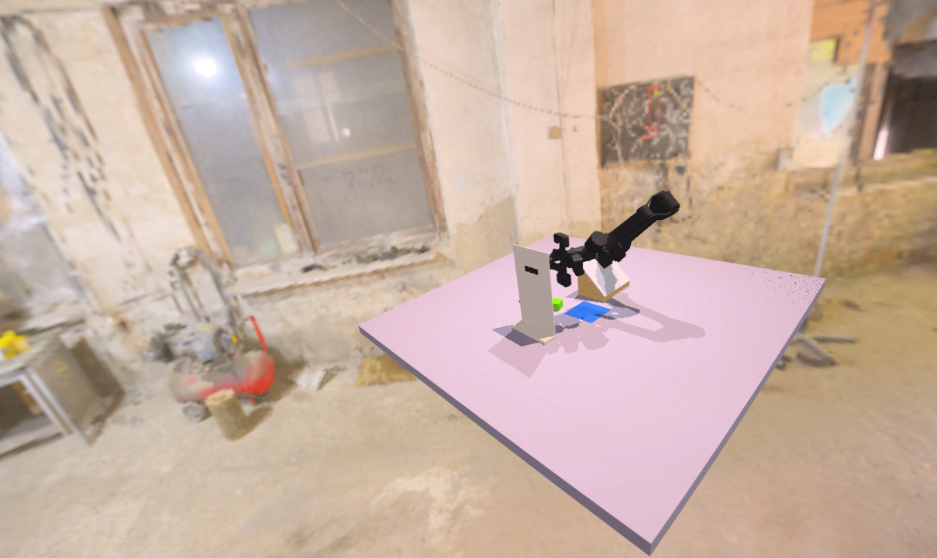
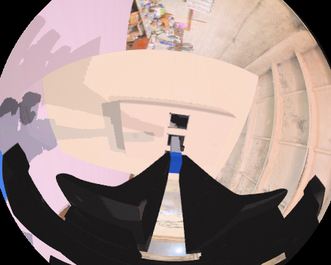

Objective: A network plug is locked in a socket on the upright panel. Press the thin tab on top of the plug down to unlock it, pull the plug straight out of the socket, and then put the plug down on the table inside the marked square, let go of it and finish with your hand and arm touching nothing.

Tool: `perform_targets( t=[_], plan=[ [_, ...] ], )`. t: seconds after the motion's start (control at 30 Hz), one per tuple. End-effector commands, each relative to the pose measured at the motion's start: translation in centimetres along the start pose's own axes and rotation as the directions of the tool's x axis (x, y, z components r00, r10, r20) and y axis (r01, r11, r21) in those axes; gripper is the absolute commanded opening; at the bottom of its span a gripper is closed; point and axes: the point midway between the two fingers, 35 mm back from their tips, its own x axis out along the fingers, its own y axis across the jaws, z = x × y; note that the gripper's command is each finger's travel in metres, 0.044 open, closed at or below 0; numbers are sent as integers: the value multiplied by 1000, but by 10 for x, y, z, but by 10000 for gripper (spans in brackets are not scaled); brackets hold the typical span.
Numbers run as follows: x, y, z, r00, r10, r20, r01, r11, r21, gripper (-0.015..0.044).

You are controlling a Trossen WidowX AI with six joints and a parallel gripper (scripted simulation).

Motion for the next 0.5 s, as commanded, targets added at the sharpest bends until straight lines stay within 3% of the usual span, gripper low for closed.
perform_targets(
  t=[0.0,0.47],
  plan=[
    [-4,3,-2,1000,8,-6,-8,1000,1,0],
    [-9,3,-1,1000,8,-6,-8,1000,1,0]
  ],
)
